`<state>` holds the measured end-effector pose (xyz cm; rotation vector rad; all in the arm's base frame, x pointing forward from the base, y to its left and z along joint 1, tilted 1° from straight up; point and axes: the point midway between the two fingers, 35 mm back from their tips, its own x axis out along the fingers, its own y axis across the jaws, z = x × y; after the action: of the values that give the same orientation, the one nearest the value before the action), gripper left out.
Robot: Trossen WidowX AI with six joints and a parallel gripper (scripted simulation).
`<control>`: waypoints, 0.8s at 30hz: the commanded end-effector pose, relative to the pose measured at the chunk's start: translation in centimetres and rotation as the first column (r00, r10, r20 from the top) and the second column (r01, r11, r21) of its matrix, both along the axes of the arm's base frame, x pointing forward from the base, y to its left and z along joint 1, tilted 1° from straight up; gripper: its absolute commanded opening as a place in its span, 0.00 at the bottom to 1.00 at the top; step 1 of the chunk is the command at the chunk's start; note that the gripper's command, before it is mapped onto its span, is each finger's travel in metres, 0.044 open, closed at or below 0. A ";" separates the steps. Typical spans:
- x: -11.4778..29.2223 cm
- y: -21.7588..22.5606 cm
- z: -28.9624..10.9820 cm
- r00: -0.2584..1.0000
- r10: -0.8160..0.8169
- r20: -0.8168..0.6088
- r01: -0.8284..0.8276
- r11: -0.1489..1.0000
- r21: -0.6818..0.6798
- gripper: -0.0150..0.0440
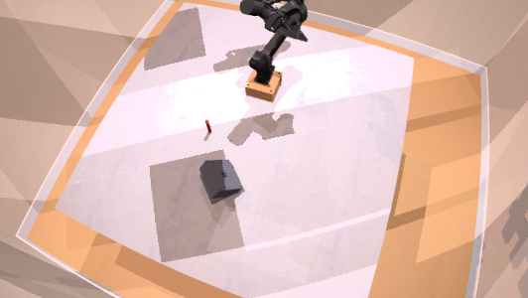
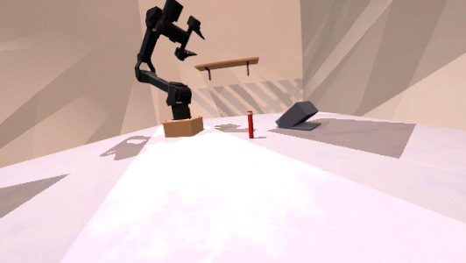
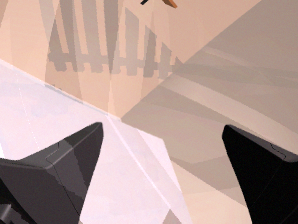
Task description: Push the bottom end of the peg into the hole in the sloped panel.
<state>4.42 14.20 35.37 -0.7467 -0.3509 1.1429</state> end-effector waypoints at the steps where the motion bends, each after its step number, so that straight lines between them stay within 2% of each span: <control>1: 0.0 0.0 0.0 1.000 -0.001 -0.005 0.001 1.000 0.001 0.98; 2: 0.2 -0.1 0.0 1.000 -0.006 -0.019 0.006 1.000 0.003 1.00; 12: 2.7 -1.2 -0.6 0.953 -0.088 -0.292 0.104 0.994 0.042 1.00; 24: 5.7 -2.6 -1.5 0.792 -0.169 -0.586 0.250 0.967 0.058 1.00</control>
<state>9.53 11.89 33.86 -0.3633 0.0677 1.0923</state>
